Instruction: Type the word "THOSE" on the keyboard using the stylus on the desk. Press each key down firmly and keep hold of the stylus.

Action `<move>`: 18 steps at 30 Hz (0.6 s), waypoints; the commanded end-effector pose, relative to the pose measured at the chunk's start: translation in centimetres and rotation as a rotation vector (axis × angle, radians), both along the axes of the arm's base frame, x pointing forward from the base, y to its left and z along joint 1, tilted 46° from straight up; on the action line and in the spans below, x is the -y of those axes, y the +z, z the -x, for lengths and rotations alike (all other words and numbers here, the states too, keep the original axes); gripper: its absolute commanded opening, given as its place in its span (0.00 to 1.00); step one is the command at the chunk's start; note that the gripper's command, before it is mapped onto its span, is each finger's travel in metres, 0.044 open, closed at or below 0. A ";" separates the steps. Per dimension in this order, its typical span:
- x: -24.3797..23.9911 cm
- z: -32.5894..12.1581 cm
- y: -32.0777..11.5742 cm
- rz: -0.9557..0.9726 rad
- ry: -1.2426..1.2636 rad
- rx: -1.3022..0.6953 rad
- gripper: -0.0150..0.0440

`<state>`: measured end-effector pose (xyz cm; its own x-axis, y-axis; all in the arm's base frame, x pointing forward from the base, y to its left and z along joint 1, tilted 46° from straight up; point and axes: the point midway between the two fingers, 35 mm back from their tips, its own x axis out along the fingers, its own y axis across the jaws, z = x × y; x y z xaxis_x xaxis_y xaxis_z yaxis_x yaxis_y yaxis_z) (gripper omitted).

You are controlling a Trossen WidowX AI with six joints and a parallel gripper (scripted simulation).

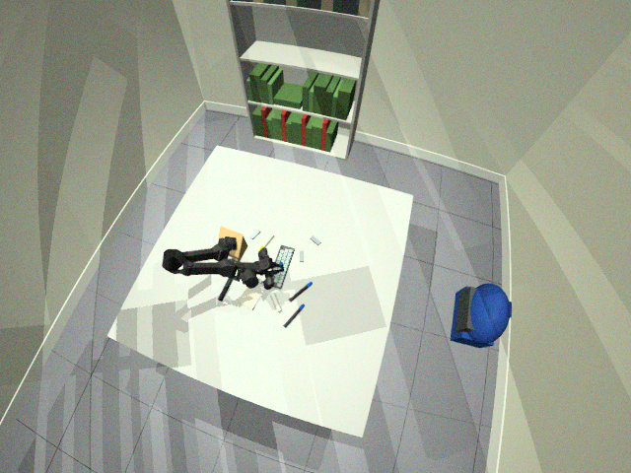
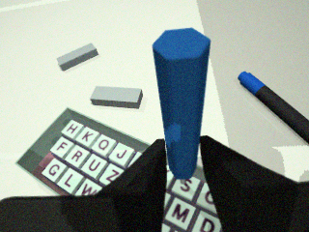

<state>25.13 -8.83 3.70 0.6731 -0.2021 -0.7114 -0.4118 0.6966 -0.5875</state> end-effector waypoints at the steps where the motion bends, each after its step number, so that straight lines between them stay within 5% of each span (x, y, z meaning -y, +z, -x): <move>1: -0.9 -0.4 1.0 -0.004 0.001 0.005 0.39; 11: -1.9 -0.5 1.8 -0.004 0.008 0.005 0.40; 18: -2.4 -0.4 1.5 -0.005 0.007 0.004 0.25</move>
<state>25.68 -6.77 5.52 0.6788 -0.1930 -0.7085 -0.4160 0.6940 -0.5876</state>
